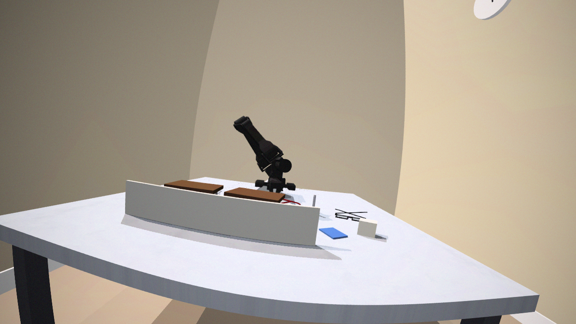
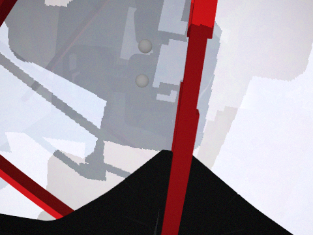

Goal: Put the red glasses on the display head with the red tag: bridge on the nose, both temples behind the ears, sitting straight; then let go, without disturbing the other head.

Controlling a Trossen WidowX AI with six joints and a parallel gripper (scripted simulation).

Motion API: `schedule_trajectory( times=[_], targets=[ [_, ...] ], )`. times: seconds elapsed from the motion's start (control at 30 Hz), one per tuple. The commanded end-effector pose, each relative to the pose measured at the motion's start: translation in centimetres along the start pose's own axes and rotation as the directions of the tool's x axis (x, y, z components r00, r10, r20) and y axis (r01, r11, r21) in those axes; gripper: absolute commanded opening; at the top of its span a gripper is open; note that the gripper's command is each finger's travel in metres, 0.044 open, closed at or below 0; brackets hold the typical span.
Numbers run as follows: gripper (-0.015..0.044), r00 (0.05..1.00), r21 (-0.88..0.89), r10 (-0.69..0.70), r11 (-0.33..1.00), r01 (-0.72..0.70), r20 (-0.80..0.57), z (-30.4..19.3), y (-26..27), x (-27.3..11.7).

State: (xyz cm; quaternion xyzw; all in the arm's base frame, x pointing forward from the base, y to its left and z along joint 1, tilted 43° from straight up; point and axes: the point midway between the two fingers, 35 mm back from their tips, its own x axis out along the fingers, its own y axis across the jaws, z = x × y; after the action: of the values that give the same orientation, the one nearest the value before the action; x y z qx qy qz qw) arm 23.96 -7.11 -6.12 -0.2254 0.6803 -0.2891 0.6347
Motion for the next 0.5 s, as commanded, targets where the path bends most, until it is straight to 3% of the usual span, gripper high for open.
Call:
schedule_trajectory(
  times=[0.0,0.47],
  targets=[
    [0.0000,1.000,0.005,0.007,1.000,-0.007,0.007,0.4,0.2,-1.2],
    [0.0000,1.000,0.006,0.006,1.000,-0.006,0.008,0.4,0.6,-10.0]
  ],
)
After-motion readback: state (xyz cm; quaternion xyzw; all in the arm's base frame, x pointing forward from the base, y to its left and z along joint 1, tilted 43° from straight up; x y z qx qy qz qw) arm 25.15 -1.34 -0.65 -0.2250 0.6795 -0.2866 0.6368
